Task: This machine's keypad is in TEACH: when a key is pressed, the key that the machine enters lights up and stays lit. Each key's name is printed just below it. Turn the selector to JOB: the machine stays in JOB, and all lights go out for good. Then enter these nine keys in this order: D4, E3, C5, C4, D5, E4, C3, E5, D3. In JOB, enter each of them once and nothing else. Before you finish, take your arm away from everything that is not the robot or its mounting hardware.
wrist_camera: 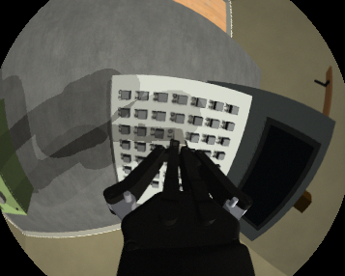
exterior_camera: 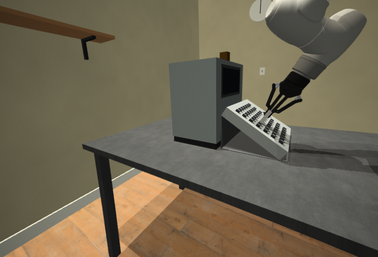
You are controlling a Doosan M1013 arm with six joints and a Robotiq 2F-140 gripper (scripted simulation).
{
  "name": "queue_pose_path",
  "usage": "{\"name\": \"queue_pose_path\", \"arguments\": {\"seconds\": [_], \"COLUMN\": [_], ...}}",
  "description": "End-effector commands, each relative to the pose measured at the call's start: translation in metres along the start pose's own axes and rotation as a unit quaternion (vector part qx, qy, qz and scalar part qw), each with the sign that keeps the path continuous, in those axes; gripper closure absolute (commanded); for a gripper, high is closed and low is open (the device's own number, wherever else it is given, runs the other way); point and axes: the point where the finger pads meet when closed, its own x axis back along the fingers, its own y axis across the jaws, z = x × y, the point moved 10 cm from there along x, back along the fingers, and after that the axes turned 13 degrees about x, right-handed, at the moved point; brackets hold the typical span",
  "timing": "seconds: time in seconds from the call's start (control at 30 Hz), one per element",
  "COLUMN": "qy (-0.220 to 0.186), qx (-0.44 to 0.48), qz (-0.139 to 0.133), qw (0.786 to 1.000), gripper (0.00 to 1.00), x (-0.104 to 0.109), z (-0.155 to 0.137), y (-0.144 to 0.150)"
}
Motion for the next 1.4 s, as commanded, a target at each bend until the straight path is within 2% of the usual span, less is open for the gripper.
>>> {"name": "queue_pose_path", "arguments": {"seconds": [0.0, 0.53, 1.03, 1.37], "qy": [0.000, 0.000, 0.000, 0.000], "qx": [0.000, 0.000, 0.000, 0.000], "qz": [0.000, 0.000, 0.000, 0.000], "qw": [1.000, 1.000, 1.000, 1.000], "gripper": [1.00, 1.00, 1.00, 1.00], "x": [0.000, 0.004, 0.030, 0.036], "z": [0.000, 0.000, 0.000, 0.000], "y": [0.000, 0.000, 0.000, 0.000]}}
